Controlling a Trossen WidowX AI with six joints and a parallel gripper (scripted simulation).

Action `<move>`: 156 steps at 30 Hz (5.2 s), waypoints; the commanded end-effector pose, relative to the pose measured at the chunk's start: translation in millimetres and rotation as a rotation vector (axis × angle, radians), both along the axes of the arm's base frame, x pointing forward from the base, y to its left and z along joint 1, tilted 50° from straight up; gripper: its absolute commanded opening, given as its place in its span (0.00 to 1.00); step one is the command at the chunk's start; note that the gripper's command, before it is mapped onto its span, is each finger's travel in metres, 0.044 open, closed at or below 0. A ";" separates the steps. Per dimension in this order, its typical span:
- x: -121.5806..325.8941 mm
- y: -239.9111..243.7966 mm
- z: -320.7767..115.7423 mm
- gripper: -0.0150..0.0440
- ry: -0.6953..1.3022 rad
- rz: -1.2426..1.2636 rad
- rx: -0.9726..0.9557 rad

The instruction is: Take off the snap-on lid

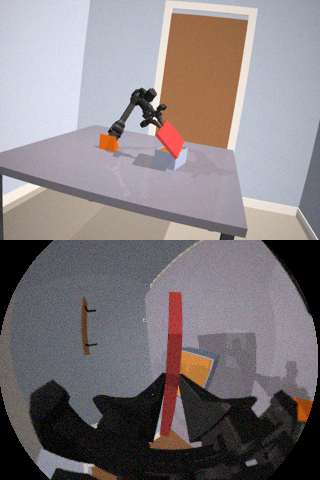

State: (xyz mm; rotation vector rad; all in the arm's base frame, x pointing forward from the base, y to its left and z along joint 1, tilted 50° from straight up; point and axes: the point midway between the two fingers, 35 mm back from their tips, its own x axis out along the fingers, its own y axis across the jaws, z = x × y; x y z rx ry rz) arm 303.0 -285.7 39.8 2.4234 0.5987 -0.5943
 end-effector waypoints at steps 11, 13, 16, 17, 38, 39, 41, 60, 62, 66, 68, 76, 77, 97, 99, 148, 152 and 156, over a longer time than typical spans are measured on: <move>-9.9 -20.8 -19.3 0.25 -0.008 -0.002 -0.007; -11.2 -23.2 -22.2 0.25 -0.008 -0.002 -0.008; -13.2 -26.8 -26.5 0.25 -0.008 -0.002 -0.008; -13.9 -28.0 -27.9 0.25 -0.008 -0.002 -0.008; -28.0 -53.5 -57.9 0.25 -0.007 -0.002 -0.011; -28.7 -54.7 -59.3 0.25 -0.007 -0.002 -0.012; -30.0 -57.2 -62.2 0.25 -0.007 -0.002 -0.012; -42.9 -80.3 -89.1 0.25 -0.007 -0.002 -0.015; -44.2 -82.8 -91.9 0.25 -0.007 -0.002 -0.015; -46.9 -87.7 -97.5 0.25 -0.007 -0.002 -0.016; -48.3 -90.1 -100.3 0.25 -0.007 -0.002 -0.016; -53.7 -99.9 -111.6 0.25 -0.006 -0.002 -0.017; -54.4 -101.2 -113.0 0.25 -0.006 -0.002 -0.018; -67.9 -125.8 -141.0 0.25 -0.006 -0.002 -0.021; -69.3 -128.3 -143.8 0.25 -0.006 -0.002 -0.021; -62.7 -96.4 -167.2 0.25 -0.007 -0.002 -0.020; -62.3 -94.1 -169.3 0.25 -0.007 -0.002 -0.020; -61.9 -91.7 -171.5 0.25 -0.007 -0.002 -0.020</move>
